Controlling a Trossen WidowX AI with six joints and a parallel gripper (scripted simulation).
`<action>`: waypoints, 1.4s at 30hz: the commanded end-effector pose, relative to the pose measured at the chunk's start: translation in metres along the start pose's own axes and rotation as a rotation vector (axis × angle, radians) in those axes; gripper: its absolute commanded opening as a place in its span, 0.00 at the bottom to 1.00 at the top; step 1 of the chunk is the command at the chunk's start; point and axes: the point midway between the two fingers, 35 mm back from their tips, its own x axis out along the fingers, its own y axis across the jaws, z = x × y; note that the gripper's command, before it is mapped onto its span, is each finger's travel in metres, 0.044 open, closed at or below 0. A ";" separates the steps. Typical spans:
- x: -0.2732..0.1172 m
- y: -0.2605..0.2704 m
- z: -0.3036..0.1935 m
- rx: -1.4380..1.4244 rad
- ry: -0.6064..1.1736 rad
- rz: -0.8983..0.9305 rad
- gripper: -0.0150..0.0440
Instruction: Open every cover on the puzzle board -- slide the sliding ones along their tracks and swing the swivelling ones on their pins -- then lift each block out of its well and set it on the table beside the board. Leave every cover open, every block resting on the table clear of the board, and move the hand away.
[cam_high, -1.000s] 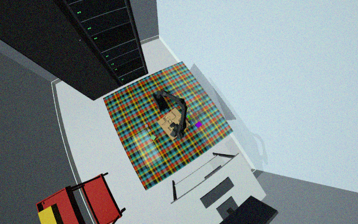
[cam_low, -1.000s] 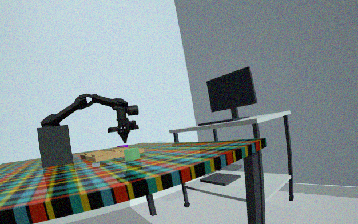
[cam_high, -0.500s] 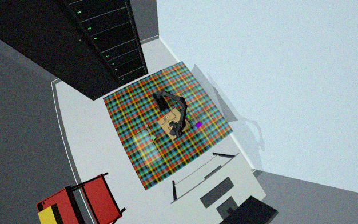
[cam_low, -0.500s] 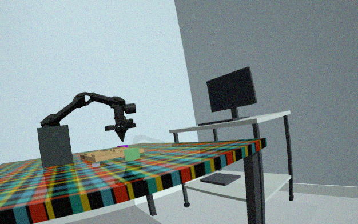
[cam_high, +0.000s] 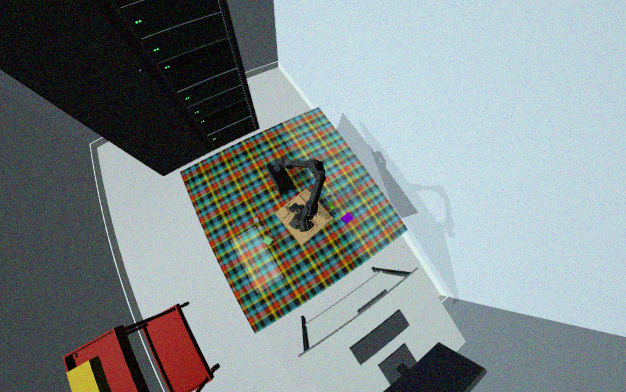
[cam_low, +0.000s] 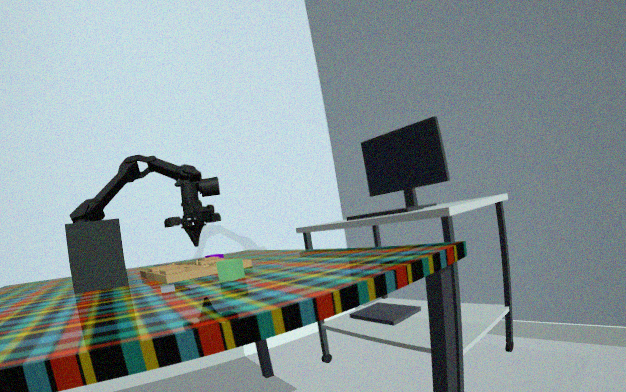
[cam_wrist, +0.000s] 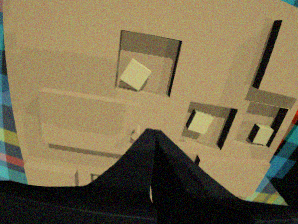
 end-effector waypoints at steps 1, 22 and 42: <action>-0.002 -0.026 -0.001 0.004 -0.004 0.000 0.25; 0.003 -0.133 -0.022 0.020 0.000 -0.002 0.25; 0.054 -0.136 -0.021 0.021 0.002 -0.002 0.25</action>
